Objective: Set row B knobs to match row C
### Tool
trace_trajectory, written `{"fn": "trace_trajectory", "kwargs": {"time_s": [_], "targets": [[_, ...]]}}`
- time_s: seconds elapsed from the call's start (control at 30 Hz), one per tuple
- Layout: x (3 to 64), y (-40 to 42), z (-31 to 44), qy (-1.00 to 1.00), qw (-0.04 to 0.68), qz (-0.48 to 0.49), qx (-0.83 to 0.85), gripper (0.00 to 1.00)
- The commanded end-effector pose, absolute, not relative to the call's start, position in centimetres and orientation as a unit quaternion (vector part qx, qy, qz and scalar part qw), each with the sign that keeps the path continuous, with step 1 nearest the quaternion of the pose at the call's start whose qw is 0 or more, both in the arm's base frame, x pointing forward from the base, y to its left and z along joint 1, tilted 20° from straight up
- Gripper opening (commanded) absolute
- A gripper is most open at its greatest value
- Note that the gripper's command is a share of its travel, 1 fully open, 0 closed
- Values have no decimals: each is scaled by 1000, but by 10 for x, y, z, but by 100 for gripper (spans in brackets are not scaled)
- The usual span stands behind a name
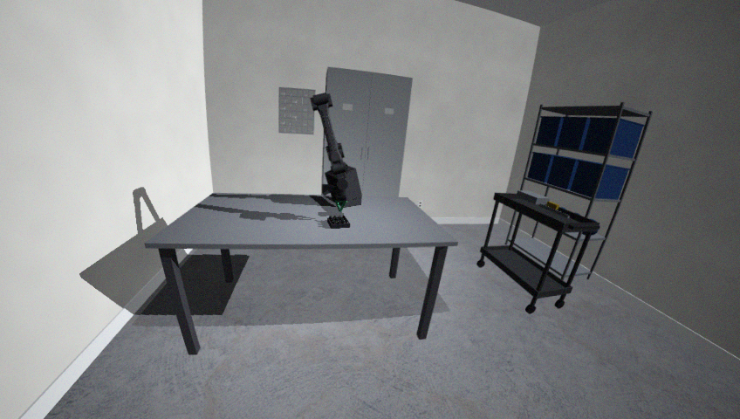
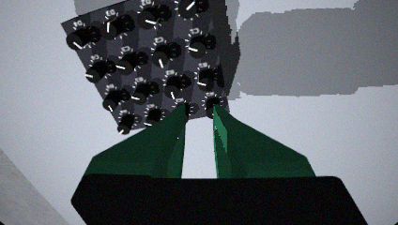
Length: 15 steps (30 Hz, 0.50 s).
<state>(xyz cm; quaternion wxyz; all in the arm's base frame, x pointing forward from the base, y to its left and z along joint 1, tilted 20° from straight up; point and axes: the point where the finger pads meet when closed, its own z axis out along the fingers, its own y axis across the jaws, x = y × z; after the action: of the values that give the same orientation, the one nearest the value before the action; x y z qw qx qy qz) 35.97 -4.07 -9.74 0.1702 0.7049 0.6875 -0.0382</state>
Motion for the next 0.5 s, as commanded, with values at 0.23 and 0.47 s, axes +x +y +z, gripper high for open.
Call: {"fn": "trace_trajectory", "kwargs": {"time_s": [0.23,0.47], "targets": [[358,-34,-96,724,166,-50,668,19],[370,-34,-94,771,165,-59,613,19]]}}
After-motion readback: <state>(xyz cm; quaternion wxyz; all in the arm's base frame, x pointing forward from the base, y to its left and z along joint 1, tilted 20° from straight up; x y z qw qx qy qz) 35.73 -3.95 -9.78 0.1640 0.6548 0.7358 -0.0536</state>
